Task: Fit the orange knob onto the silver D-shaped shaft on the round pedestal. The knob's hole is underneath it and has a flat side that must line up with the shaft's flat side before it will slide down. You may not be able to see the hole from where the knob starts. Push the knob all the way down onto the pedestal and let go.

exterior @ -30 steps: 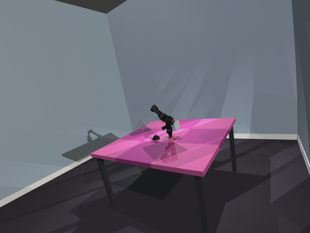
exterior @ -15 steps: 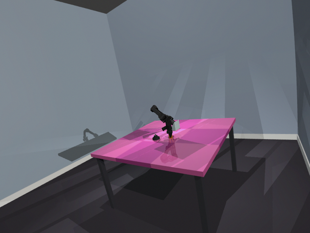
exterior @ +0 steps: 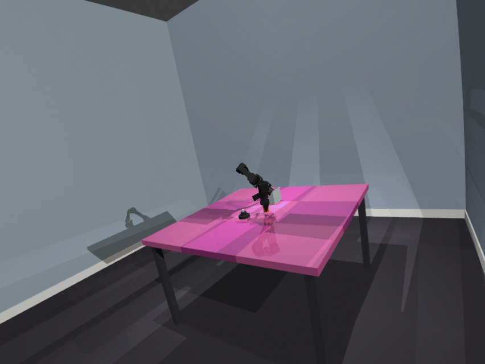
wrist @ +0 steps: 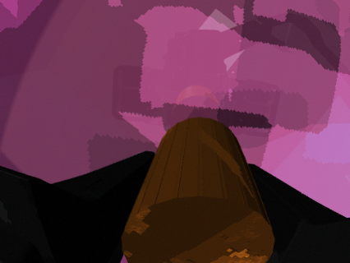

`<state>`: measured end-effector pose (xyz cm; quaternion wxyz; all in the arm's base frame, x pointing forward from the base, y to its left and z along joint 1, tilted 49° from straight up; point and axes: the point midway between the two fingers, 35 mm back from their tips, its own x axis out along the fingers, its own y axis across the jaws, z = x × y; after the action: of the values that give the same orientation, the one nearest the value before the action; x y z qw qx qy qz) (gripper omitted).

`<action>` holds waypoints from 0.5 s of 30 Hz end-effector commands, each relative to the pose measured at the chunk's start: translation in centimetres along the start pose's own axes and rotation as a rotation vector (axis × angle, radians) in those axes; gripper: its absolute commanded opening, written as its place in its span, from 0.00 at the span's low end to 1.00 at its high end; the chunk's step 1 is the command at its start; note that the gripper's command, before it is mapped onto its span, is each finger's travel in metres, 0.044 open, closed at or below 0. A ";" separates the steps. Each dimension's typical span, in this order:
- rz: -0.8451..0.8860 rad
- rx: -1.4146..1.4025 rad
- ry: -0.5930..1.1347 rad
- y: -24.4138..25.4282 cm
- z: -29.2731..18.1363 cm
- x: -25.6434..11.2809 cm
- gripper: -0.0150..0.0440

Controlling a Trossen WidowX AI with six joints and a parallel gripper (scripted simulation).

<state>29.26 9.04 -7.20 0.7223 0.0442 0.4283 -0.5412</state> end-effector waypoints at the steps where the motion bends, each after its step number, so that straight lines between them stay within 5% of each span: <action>1: 0.015 0.007 0.007 0.5 -0.1 -2.9 0.25; 15: 0.011 0.007 0.006 -0.5 -0.2 -10.9 0.25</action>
<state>28.60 15.55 -1.40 0.7229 0.0433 0.4292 -0.5397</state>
